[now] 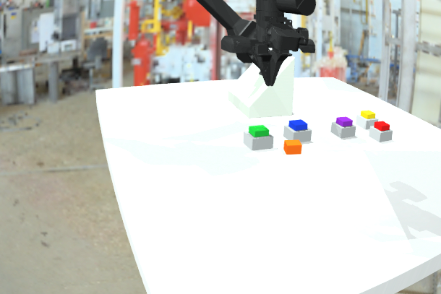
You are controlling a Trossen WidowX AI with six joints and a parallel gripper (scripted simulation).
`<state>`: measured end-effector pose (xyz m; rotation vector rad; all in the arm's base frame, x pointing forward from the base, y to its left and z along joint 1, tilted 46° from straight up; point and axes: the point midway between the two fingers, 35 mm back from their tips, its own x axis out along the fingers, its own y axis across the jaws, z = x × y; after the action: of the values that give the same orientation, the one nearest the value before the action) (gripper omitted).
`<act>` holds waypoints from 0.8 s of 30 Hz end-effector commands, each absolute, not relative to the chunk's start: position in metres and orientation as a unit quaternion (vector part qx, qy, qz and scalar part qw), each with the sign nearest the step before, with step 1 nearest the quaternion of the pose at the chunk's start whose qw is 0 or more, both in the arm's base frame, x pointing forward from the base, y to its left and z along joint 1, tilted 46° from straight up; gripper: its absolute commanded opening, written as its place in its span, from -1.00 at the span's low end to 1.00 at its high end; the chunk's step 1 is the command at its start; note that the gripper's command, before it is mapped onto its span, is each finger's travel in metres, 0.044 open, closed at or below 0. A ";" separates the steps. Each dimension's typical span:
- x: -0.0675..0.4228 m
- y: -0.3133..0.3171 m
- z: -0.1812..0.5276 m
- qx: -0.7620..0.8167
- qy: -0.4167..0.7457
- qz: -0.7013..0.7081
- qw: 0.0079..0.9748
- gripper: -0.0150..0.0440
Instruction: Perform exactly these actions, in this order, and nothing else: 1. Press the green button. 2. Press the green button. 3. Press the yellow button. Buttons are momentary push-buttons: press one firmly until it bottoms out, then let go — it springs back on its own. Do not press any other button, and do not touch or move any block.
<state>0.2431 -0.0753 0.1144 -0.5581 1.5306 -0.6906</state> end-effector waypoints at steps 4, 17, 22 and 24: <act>0.277 0.007 0.051 -0.233 0.675 -0.277 0.643 -0.42; 0.235 0.144 -0.093 -0.236 0.676 -0.289 0.635 -0.42; 0.219 0.157 -0.116 -0.240 0.673 -0.297 0.633 -0.42; 0.219 0.157 -0.116 -0.240 0.673 -0.297 0.633 -0.42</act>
<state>0.2191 0.1513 -0.1100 -0.5788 1.5474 -0.6668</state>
